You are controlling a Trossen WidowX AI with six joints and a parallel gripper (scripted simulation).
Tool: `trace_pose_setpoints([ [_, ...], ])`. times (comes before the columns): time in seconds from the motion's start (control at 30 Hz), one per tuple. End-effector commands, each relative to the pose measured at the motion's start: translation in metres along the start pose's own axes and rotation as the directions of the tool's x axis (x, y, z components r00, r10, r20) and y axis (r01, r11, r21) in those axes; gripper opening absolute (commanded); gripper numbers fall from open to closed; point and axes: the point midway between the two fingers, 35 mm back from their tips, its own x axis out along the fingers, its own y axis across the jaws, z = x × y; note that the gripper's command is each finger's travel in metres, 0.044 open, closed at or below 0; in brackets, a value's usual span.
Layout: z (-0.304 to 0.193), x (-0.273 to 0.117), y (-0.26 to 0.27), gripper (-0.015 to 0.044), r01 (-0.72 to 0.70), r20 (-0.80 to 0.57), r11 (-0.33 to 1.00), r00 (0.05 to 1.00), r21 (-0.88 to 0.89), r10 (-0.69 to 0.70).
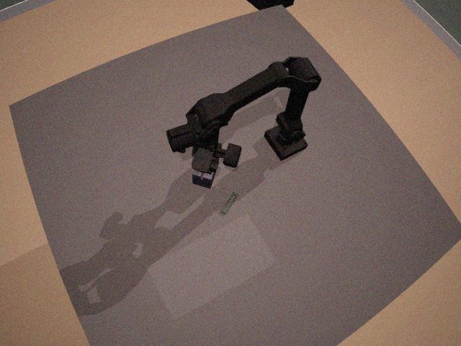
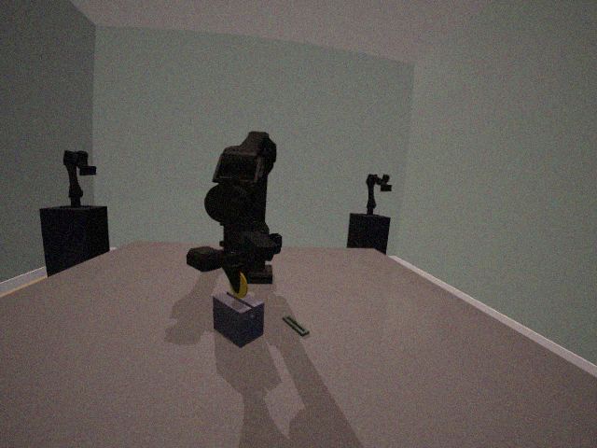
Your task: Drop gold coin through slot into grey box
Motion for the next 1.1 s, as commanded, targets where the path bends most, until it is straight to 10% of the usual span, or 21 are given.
trace_pose_setpoints([
  [0.0,0.0,0.003,0.0,0.0,-0.002,-0.002,1.0,1.0,-0.003,0.002],
  [0.17,0.0,0.005,0.0,0.0,-0.002,-0.002,1.0,1.0,-0.002,0.002],
  [0.37,0.0,0.002,0.0,0.0157,0.0,0.0,1.0,1.0,0.0,0.0],
  [0.67,0.0,0.002,0.0,0.0161,0.0,0.0,1.0,1.0,0.0,0.0],
  [1.07,-0.001,-0.049,0.002,0.044,-0.003,-0.002,1.0,1.0,0.001,0.003],
])
